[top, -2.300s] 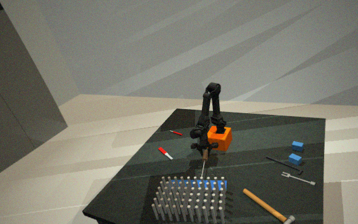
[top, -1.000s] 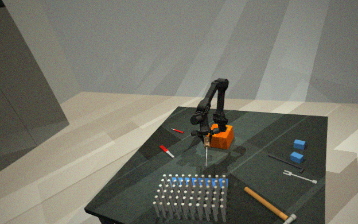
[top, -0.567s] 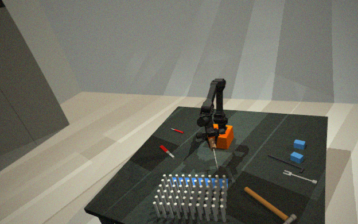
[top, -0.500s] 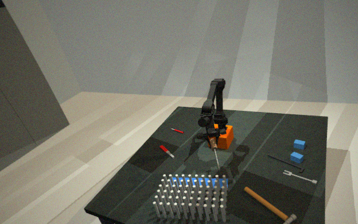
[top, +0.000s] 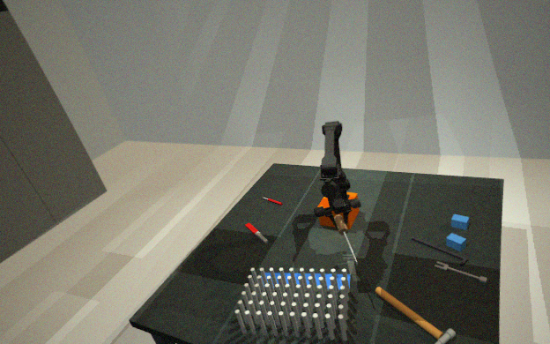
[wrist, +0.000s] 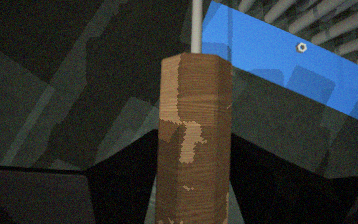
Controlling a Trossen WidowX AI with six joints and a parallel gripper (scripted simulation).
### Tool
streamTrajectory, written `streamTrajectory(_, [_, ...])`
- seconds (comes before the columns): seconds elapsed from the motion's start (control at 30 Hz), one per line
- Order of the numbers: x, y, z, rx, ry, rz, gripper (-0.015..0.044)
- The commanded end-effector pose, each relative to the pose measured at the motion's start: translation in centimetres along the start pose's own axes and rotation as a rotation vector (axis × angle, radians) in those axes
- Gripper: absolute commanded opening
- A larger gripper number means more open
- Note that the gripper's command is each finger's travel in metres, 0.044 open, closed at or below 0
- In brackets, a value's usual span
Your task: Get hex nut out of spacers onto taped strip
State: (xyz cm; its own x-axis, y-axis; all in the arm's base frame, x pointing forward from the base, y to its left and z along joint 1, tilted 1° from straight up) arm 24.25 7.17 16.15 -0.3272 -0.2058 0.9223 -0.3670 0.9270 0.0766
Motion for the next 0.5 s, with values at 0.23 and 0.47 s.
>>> streamTrajectory(0.23, [-0.3, 4.7, -2.0, 0.050, -0.017, -0.017, 0.0000])
streamTrajectory(0.47, [-0.5, 7.9, -2.6, 0.081, -0.021, -0.031, 0.0000])
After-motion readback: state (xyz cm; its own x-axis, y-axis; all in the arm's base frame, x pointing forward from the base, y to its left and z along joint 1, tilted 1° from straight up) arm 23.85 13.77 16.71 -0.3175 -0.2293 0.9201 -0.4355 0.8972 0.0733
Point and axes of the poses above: the point midway between the two fingers, 35 mm back from their tips, its own x axis back along the fingers, its own y axis across the jaws, z = x × y, the point moved 7 cm from there along x, back along the fingers, and after that the axes turned 12 degrees about -x, right-handed, at the moved point
